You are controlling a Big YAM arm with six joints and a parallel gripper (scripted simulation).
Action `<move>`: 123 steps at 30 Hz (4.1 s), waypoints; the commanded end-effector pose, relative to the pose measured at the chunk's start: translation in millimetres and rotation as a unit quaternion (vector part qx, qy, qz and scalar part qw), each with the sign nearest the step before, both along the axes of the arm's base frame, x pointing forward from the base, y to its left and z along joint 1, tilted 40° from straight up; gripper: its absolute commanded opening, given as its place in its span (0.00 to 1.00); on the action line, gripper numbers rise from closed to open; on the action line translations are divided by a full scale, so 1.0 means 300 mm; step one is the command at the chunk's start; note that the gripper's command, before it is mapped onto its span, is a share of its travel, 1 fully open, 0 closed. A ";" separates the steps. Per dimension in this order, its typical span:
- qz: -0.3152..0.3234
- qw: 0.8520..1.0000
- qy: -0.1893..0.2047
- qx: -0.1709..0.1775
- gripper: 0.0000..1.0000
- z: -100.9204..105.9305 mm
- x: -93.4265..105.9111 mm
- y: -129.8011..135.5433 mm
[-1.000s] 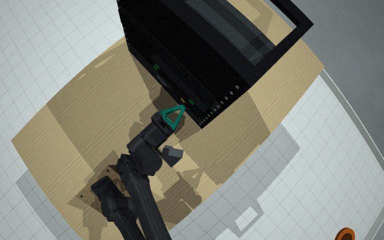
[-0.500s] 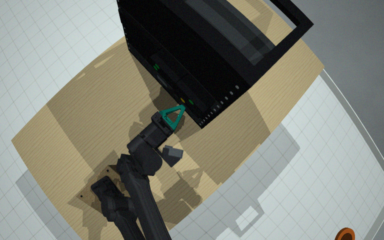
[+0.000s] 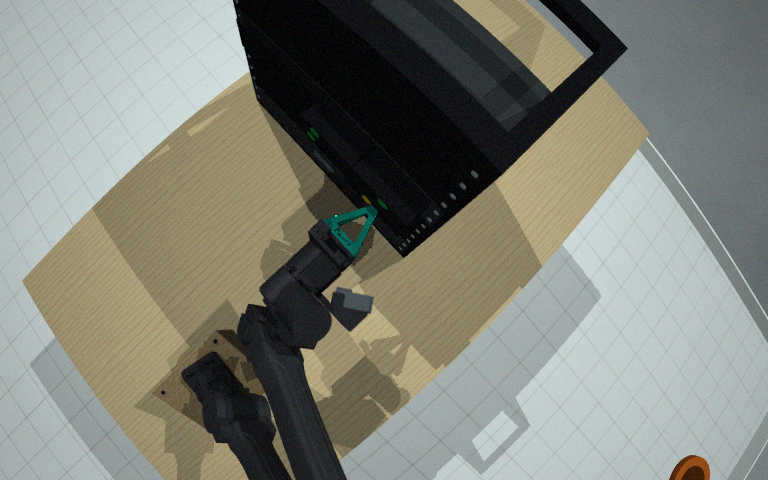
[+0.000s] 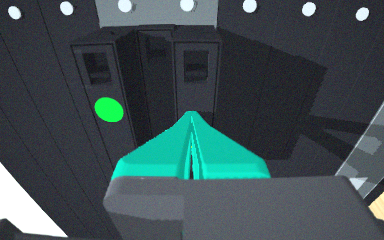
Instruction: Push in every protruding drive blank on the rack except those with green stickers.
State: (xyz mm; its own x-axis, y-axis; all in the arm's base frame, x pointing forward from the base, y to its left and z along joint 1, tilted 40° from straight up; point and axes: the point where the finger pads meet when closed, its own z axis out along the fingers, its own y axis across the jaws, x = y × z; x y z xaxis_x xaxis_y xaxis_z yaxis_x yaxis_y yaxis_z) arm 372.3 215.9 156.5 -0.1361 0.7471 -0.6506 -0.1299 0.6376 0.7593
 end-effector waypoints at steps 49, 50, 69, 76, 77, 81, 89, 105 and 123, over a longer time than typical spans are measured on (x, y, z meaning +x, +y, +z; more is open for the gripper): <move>-0.011 1.000 -0.003 0.011 0.00 -0.003 0.195 0.037; -0.011 1.000 -0.003 0.011 0.00 -0.003 0.195 0.036; -0.011 1.000 -0.003 0.011 0.00 -0.003 0.195 0.036; -0.011 1.000 -0.003 0.011 0.00 -0.003 0.195 0.036; -0.011 1.000 -0.003 0.011 0.00 -0.003 0.195 0.036; -0.014 1.000 -0.009 0.015 0.00 0.008 0.179 0.031; 0.001 1.000 -0.007 0.013 0.00 -0.007 -0.080 -0.001; -0.007 1.000 -0.008 0.013 0.00 -0.008 -0.186 -0.023; -0.007 1.000 -0.008 0.013 0.00 -0.008 -0.186 -0.023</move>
State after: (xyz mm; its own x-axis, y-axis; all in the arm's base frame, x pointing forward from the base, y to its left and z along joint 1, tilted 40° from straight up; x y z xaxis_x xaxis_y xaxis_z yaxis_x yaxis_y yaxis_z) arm 310.6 203.7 144.2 -0.1329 0.7457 -0.6529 -0.1187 0.6421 0.7574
